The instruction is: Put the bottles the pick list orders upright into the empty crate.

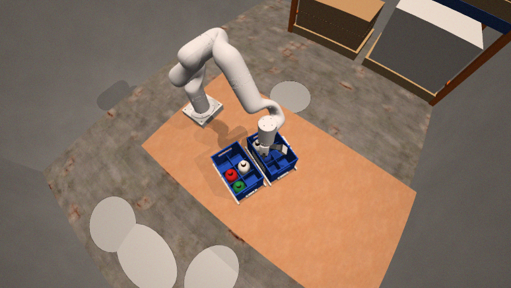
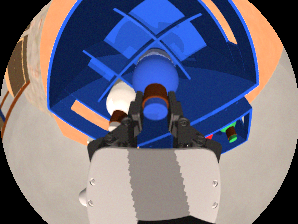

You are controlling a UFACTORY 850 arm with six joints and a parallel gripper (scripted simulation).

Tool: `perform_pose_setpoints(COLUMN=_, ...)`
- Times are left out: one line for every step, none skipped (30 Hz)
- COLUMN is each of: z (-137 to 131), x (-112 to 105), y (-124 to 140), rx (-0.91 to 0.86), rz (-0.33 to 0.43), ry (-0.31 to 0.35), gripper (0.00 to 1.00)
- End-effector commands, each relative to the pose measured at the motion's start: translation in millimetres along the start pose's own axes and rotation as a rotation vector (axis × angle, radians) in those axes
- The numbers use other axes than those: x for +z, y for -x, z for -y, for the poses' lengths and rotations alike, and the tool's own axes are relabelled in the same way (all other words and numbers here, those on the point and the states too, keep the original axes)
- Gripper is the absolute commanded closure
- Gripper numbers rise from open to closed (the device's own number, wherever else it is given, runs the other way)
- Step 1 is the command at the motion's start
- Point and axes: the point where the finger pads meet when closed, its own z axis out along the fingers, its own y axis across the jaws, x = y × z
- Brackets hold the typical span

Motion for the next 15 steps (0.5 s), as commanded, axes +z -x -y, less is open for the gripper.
perform_pose_setpoints(z=-0.5, x=0.9, y=-0.9, rx=0.000, rz=-0.002, ry=0.001, gripper=1.00)
perform_pose_setpoints(z=-0.5, x=0.9, y=-0.9, rx=0.000, rz=-0.002, ry=0.001, gripper=1.00)
perform_pose_setpoints(z=-0.5, x=0.9, y=-0.9, rx=0.000, rz=-0.002, ry=0.001, gripper=1.00)
perform_pose_setpoints(z=-0.5, x=1.5, y=-0.9, rx=0.000, rz=-0.002, ry=0.001, gripper=1.00)
perform_pose_setpoints(z=-0.5, x=2.0, y=-0.9, rx=0.000, rz=-0.002, ry=0.001, gripper=1.00)
perform_pose_setpoints(z=-0.5, x=2.5, y=-0.9, rx=0.000, rz=-0.002, ry=0.001, gripper=1.00)
perform_pose_setpoints(z=-0.5, x=3.0, y=-0.9, rx=0.000, rz=-0.002, ry=0.001, gripper=1.00)
perform_pose_setpoints(z=-0.5, x=3.4, y=-0.9, rx=0.000, rz=-0.002, ry=0.001, gripper=1.00)
perform_pose_setpoints(z=-0.5, x=3.9, y=-0.9, rx=0.000, rz=-0.002, ry=0.001, gripper=1.00)
perform_pose_setpoints(z=-0.5, x=4.4, y=-0.9, rx=0.000, rz=-0.002, ry=0.001, gripper=1.00)
perform_pose_setpoints(z=-0.5, x=4.9, y=-0.9, rx=0.000, rz=-0.002, ry=0.001, gripper=1.00)
perform_pose_setpoints(z=-0.5, x=5.4, y=-0.9, rx=0.000, rz=-0.002, ry=0.001, gripper=1.00)
perform_pose_setpoints(z=-0.5, x=5.9, y=-0.9, rx=0.000, rz=-0.002, ry=0.001, gripper=1.00)
perform_pose_setpoints(z=-0.5, x=6.4, y=-0.9, rx=0.000, rz=-0.002, ry=0.001, gripper=1.00)
perform_pose_setpoints(z=-0.5, x=6.9, y=-0.9, rx=0.000, rz=-0.002, ry=0.001, gripper=1.00)
